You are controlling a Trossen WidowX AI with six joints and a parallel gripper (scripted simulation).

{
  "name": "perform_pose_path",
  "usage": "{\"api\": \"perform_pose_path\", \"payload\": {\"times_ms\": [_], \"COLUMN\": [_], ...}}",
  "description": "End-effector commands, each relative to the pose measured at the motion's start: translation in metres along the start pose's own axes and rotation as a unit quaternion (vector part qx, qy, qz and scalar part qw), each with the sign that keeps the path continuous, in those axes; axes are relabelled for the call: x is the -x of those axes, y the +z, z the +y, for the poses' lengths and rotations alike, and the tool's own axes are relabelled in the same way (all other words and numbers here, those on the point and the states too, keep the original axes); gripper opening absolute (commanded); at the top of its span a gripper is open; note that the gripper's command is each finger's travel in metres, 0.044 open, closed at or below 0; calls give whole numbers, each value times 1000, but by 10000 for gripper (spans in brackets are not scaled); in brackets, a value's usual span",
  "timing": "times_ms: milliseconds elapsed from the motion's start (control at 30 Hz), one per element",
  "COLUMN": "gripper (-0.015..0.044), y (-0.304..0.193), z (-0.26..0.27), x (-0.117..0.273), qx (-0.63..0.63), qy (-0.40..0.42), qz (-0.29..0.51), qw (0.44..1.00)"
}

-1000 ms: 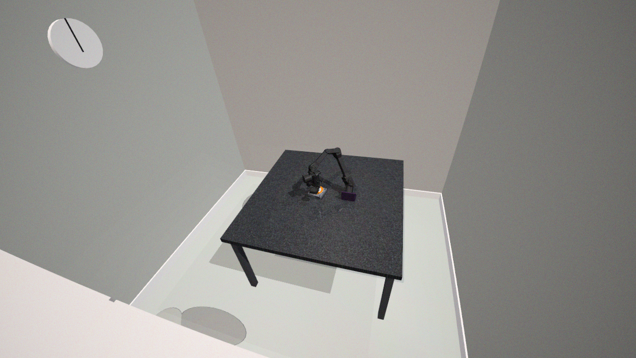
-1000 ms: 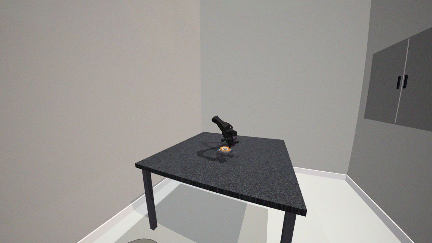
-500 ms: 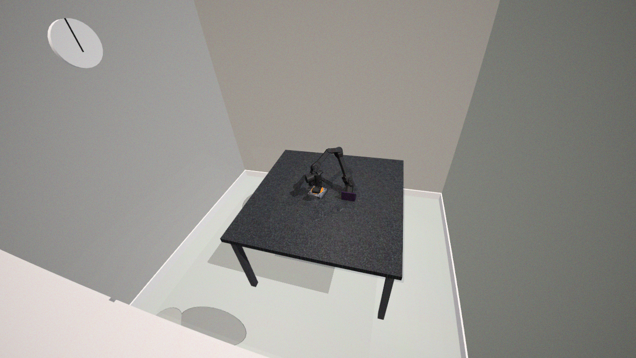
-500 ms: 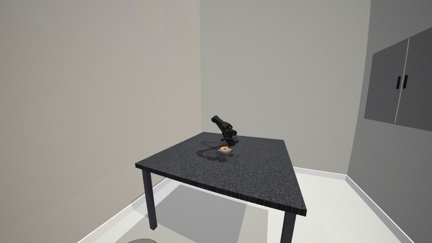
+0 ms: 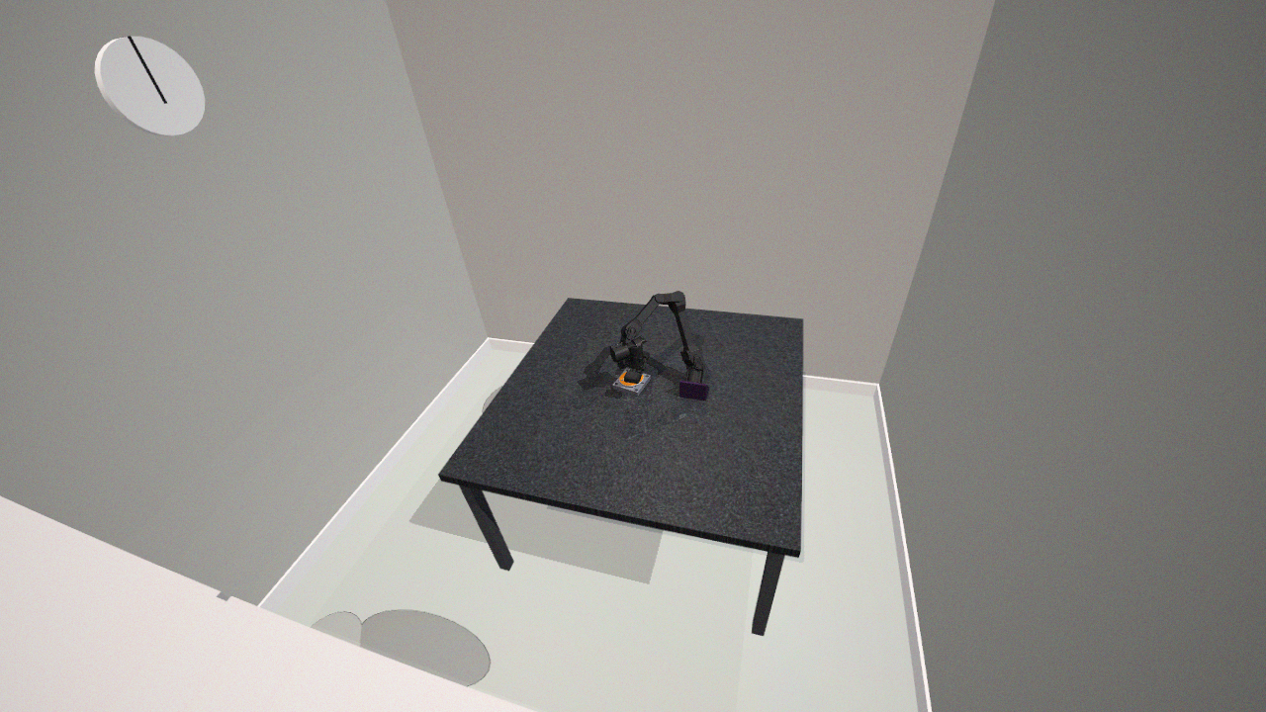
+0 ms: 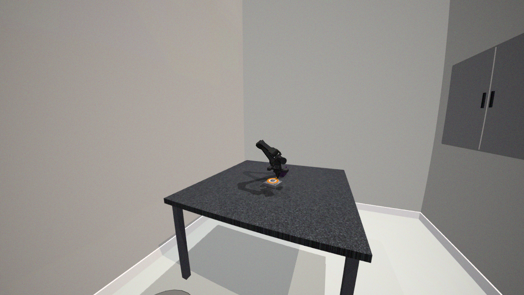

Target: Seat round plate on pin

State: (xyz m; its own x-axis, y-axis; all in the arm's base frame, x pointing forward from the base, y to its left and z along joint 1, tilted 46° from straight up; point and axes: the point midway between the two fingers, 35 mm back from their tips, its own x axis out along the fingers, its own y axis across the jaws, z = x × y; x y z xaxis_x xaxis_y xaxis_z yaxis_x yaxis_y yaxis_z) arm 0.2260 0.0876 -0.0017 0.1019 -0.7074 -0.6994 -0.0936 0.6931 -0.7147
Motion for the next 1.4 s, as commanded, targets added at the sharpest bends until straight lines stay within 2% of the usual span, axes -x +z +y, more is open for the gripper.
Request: {"api": "perform_pose_path", "payload": {"times_ms": [0,533,933,1367], "gripper": [0,0,0,0], "y": [-3,-7,-7,-6], "z": [-4,-12,-11,-11], "x": [0,-1,45,37], "qx": [0,0,0,3], "qy": [-1,-1,0,-2], "qz": [2,2,2,1], "qw": [1000,1000,1000,1000]}}
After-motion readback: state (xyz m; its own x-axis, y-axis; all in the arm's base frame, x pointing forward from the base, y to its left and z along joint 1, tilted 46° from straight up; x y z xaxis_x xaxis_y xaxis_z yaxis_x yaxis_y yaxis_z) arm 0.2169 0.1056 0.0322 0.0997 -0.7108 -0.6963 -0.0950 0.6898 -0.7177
